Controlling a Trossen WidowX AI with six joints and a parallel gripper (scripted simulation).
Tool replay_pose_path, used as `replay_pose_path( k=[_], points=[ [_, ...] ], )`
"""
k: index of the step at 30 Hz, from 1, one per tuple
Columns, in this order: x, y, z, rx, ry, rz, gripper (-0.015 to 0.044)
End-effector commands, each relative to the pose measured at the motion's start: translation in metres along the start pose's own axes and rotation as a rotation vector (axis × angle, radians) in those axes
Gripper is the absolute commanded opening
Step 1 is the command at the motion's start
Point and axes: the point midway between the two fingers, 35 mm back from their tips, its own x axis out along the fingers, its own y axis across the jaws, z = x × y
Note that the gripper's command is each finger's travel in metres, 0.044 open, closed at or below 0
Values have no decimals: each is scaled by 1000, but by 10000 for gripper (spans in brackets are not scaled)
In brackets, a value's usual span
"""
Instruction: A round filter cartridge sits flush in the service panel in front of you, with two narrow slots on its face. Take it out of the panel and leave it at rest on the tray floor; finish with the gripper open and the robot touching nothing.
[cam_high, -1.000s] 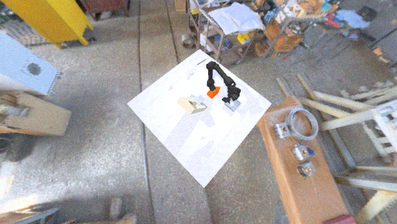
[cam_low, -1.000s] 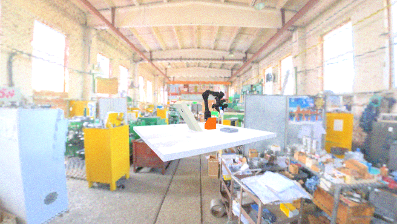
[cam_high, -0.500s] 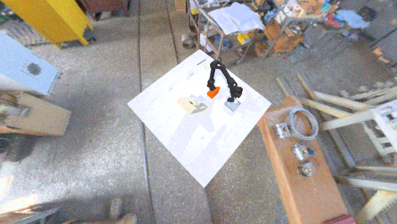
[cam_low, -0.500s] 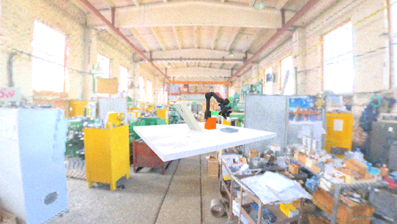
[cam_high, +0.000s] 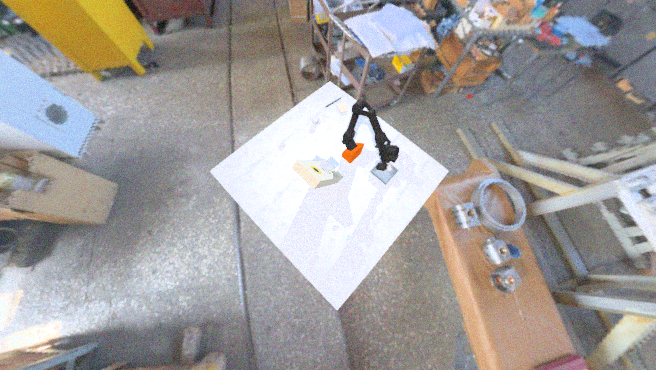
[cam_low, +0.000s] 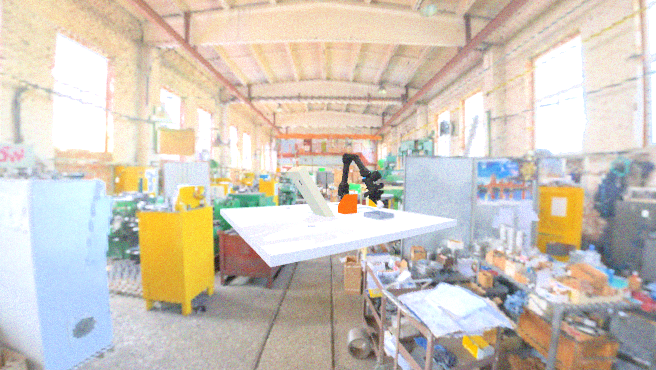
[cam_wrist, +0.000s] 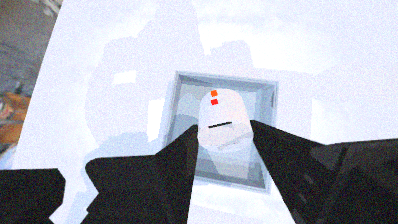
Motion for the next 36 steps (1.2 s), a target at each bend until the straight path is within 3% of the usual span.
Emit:
replay_pose_path(
  k=[1,8,25,28,32,36],
  points=[
    [17,1,-12,5,5,5,0],
    [38,1,-27,5,6,6,0],
    [35,0,-28,2,21,1,440],
    [26,0,-21,2,21,0,440],
    [-23,0,6,3,23,0,440],
    [-17,1,5,7,13,4,440]
  ],
)
